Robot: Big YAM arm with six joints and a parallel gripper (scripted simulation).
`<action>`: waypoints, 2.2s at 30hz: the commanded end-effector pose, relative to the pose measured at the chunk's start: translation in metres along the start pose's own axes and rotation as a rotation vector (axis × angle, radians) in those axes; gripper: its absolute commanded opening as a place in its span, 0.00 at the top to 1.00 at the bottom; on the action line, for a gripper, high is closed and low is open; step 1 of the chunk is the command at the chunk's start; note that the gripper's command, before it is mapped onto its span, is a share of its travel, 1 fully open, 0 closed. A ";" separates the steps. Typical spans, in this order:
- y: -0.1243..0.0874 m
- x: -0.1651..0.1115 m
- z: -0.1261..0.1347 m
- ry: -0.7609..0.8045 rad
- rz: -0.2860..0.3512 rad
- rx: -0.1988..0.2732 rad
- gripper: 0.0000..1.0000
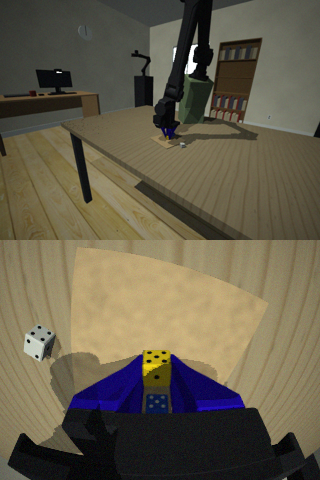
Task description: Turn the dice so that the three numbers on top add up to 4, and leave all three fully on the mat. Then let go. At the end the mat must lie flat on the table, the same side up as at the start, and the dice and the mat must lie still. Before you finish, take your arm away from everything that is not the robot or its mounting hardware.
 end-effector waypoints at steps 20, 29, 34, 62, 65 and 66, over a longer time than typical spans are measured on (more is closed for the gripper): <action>-0.001 0.009 0.004 -0.001 -0.027 -0.002 0.74; -0.001 0.009 0.004 -0.001 -0.027 -0.002 0.66; -0.001 0.009 0.004 -0.001 -0.027 -0.002 0.66; -0.094 0.006 -0.004 0.002 -0.022 -0.005 0.66; -0.086 -0.006 -0.002 0.001 0.016 0.001 0.66; -0.092 0.000 -0.002 0.000 -0.001 -0.001 0.66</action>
Point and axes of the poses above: the point where the finger pads meet when closed, its own y axis out along the fingers, its own z axis across the jaws, x = y × z, the point moved 5 cm from there along -y, back along the fingers, and after that the axes turned 6 degrees about -y, right-handed, at the moved point
